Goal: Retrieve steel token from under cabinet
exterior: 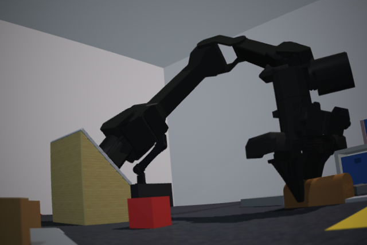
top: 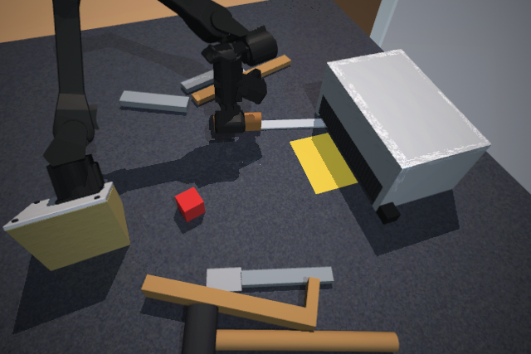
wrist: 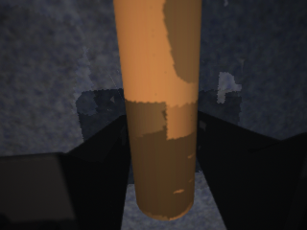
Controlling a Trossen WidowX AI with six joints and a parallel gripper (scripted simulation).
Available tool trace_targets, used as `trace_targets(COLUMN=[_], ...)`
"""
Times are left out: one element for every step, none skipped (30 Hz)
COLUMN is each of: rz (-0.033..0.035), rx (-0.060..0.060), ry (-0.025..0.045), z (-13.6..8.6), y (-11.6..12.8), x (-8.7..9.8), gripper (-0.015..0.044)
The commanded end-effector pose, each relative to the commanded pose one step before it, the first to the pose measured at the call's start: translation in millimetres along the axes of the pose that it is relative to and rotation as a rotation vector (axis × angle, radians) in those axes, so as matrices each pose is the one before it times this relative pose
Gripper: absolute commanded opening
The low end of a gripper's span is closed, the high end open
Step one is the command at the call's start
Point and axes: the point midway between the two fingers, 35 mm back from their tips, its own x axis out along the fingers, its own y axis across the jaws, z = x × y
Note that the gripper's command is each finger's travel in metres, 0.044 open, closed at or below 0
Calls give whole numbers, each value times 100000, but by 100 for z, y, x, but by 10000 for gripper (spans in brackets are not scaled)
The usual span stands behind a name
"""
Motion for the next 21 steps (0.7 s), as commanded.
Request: trace_targets(rz=[232, -1, -1, -1, -1, -1, -1, -1, -1, -1, -1, -1, -1, -1, -1, -1, -1, 0, -1, 0, 0], rx=[-27, -1, -1, -2, -2, -2, -2, -2, -3, -3, -3, -3, -3, -3, -3, -4, -4, -4, -4, -4, -4], ry=[-116, -6, -6, -6, -6, -6, -6, -6, -6, -6, -6, -6, -6, -6, -6, -6, -6, -6, -6, -6, -6], z=[748, 123, 123, 123, 123, 123, 123, 115, 115, 115, 116, 116, 116, 116, 117, 116, 116, 117, 117, 117, 117], y=[12, -1, -1, -1, -1, -1, -1, -1, -1, -1, -1, -1, -1, -1, -1, -1, -1, -1, -1, -1, -1], x=[-22, -1, -1, -1, -1, -1, -1, -1, -1, -1, -1, -1, -1, -1, -1, -1, -1, -1, -1, -1, -1], gripper=[0, 0, 0, 0, 0, 0, 0, 0, 0, 0, 0, 0, 0, 0, 0, 0, 0, 0, 0, 0, 0])
